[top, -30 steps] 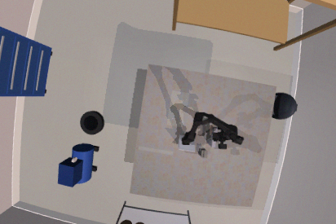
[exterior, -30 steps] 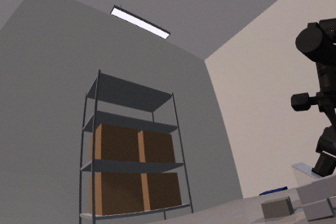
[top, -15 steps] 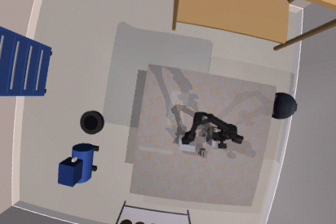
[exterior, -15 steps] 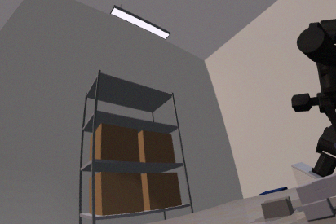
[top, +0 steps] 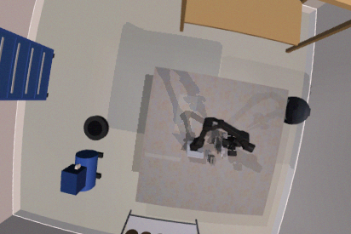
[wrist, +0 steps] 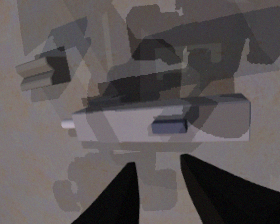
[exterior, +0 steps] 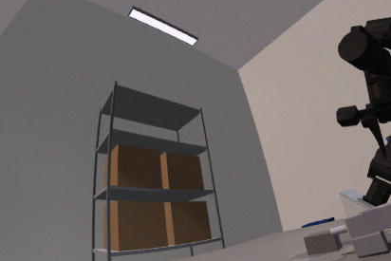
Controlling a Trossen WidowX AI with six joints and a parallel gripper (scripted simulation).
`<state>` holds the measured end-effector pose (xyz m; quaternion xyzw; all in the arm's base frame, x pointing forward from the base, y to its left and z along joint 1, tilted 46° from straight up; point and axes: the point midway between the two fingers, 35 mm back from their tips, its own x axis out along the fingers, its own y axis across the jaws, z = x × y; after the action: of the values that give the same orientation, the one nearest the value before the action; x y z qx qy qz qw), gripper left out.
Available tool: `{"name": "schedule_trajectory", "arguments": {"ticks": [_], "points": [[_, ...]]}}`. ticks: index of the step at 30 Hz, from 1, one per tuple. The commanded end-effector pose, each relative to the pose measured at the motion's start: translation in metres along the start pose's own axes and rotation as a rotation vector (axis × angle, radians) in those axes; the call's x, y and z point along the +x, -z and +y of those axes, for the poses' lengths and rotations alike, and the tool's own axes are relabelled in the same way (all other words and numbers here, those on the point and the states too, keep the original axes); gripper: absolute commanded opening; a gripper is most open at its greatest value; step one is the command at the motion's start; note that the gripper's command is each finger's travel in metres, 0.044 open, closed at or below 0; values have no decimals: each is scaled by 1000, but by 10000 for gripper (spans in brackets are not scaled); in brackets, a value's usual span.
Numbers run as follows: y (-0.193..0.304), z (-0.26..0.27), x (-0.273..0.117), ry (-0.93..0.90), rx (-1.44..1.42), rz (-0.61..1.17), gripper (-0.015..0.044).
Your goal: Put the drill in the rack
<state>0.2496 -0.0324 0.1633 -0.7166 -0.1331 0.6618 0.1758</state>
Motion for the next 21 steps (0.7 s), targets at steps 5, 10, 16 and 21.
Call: {"name": "schedule_trajectory", "arguments": {"ticks": [5,10,16,21], "points": [[3,15,-41,-1,11,15,341],[6,17,-29,9,-162,22,440],[14,34,-13,37,-718,34,440],[19,47,0,57,-1182,60,440]]}}
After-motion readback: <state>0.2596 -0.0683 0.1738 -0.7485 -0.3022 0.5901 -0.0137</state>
